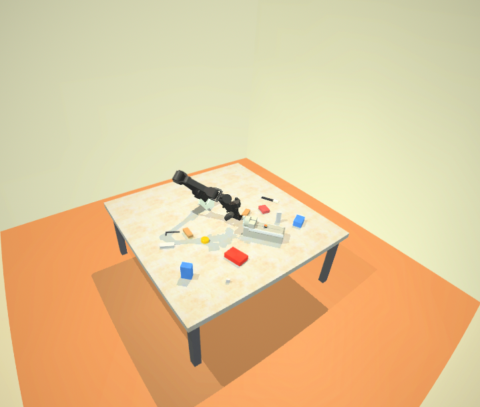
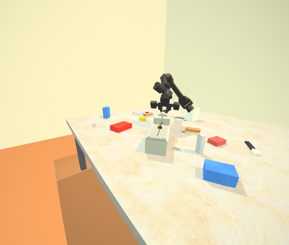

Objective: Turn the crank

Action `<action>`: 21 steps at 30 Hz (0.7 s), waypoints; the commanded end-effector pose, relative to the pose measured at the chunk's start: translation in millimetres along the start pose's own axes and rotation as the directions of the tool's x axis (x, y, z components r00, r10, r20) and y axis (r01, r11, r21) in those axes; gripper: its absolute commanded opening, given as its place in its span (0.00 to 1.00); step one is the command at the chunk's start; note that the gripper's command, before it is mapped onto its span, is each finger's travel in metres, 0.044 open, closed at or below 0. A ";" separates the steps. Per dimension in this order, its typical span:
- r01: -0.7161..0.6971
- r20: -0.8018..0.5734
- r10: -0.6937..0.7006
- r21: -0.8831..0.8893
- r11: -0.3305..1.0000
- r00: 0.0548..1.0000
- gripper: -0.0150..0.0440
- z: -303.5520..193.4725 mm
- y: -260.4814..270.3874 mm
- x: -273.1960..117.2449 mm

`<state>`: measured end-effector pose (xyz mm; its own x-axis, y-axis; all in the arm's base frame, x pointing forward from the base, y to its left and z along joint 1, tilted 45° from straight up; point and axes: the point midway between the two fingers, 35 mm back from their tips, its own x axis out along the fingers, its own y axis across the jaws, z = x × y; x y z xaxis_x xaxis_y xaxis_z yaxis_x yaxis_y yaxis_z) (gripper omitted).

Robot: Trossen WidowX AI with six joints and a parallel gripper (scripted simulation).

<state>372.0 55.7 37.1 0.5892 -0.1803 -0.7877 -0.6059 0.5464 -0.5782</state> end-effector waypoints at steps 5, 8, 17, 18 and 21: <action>0.000 0.000 0.000 0.000 1.000 1.000 0.65 0.1 0.0 0.0; 0.000 0.000 0.000 0.000 1.000 1.000 0.79 0.1 0.0 0.0; -0.001 0.000 0.001 0.001 1.000 1.000 1.00 10.3 -0.3 -8.9; -0.002 0.000 0.002 0.001 1.000 1.000 1.00 14.4 -0.3 -12.7; -0.002 0.000 0.002 0.001 1.000 1.000 1.00 26.3 -0.2 -24.9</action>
<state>368.8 68.7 45.7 0.5724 -0.1829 -0.7993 -0.6175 0.5451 -0.5670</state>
